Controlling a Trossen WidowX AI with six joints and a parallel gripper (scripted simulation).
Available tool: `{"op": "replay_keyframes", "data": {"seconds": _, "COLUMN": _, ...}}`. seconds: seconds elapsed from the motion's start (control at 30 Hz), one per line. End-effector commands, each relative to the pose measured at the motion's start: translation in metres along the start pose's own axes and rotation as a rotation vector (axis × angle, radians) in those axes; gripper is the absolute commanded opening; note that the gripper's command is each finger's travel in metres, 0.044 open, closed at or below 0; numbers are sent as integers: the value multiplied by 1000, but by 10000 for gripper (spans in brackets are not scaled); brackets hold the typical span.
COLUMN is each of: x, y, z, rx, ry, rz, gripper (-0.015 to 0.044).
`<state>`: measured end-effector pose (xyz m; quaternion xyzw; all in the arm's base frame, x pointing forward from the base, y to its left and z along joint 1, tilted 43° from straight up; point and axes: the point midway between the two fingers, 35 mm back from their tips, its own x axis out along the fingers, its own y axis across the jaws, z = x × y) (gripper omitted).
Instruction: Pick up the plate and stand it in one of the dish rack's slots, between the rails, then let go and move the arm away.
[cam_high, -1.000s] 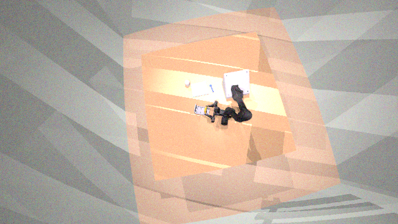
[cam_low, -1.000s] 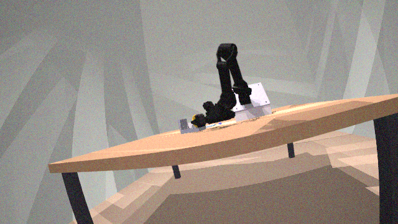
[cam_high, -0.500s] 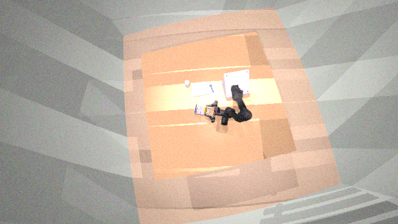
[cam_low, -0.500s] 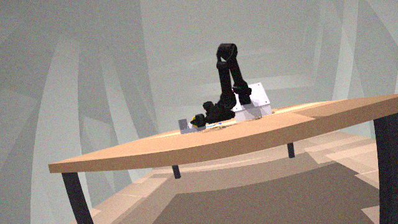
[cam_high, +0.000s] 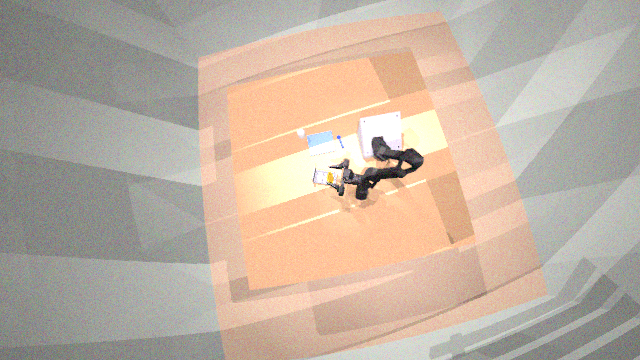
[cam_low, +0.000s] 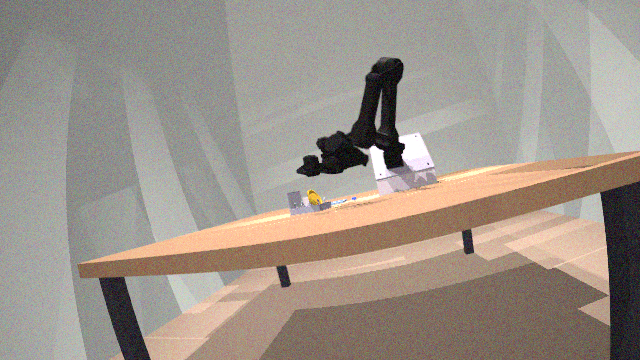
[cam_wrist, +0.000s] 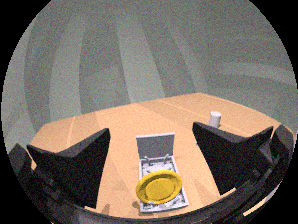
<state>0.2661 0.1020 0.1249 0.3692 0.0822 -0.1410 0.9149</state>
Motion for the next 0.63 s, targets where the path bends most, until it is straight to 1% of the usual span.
{"op": "replay_keyframes", "data": {"seconds": 0.0, "x": -1, "y": -1, "z": 27, "rx": -11, "ry": -6, "rz": 9, "gripper": 400}}
{"op": "replay_keyframes", "data": {"seconds": 0.17, "x": 0, "y": -2, "z": 32, "rx": -33, "ry": -4, "rz": 3, "gripper": 400}}
{"op": "replay_keyframes", "data": {"seconds": 0.6, "x": 35, "y": -26, "z": 31, "rx": -397, "ry": 149, "rz": -173, "gripper": 400}}
